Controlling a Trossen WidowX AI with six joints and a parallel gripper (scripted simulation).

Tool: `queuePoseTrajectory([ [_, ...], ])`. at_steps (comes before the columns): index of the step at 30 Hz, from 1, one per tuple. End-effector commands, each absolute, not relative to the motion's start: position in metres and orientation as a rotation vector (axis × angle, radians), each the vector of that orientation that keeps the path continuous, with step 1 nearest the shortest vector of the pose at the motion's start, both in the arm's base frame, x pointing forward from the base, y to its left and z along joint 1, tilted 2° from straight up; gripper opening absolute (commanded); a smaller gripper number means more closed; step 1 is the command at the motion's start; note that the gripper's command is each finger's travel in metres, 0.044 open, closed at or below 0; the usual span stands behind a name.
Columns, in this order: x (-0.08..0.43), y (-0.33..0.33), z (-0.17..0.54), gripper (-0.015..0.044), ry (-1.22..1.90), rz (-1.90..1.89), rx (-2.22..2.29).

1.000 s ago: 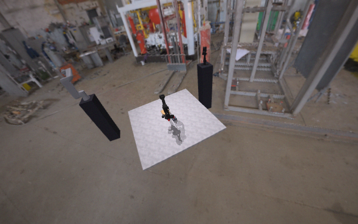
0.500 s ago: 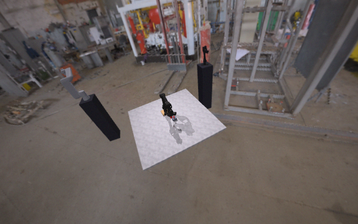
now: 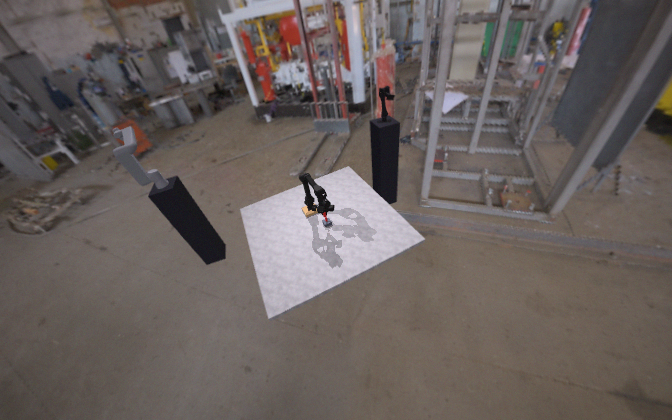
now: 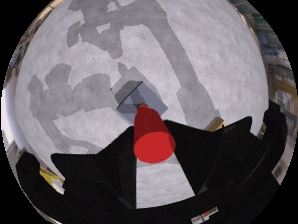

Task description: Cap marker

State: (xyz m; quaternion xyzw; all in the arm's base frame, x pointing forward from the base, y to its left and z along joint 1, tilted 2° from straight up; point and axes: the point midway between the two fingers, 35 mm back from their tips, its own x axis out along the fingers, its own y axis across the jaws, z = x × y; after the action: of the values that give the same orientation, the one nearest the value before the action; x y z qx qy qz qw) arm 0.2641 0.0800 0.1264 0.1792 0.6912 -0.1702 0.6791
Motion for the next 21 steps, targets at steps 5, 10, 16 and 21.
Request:
queuePoseTrajectory([
  [5, 0.258, 0.086, 0.126, 0.0000, 1.554, -0.383, 0.409],
  [10, 0.258, 0.086, 0.122, 0.0000, 1.554, -0.383, 0.409],
  [16, 0.259, 0.086, 0.114, 0.0000, 1.554, -0.383, 0.409],
  [21, 0.259, 0.086, 0.106, 0.0000, 1.554, -0.383, 0.409],
])
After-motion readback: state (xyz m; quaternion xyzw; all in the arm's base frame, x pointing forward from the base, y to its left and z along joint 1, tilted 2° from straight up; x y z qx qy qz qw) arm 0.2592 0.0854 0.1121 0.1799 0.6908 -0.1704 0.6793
